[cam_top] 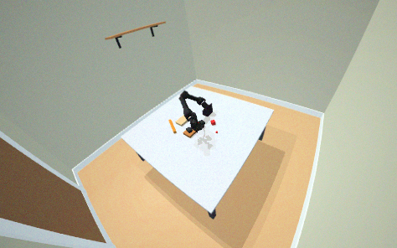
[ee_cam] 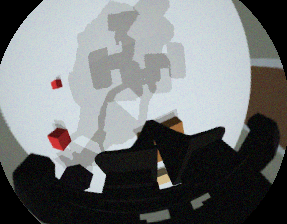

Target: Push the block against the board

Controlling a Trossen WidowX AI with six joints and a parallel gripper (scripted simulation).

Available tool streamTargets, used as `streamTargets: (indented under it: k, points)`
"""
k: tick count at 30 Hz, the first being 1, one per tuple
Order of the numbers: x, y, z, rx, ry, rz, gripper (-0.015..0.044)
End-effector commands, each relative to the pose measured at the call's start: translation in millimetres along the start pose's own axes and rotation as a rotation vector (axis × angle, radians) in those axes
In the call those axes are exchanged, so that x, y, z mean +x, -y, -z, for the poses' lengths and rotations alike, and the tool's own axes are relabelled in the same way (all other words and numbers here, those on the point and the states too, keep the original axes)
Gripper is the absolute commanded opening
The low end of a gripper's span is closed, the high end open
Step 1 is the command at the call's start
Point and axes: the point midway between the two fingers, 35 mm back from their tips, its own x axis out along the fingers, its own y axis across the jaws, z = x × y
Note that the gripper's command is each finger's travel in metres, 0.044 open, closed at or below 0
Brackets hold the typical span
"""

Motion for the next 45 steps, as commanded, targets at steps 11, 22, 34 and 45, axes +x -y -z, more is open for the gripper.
streamTargets:
  k: [11, 22, 34, 45]
  points:
    - [-4, 46, 20, 0.484, 0.004, 0.002, 0.0]
    - [-5, 78, 41, 0.85, 0.001, -0.002, 0.0]
    - [-3, 110, 67, 1.245, -0.009, 0.007, 0.0]
    - [25, 115, 70, 1.291, -0.01, 0.01, 0.0]
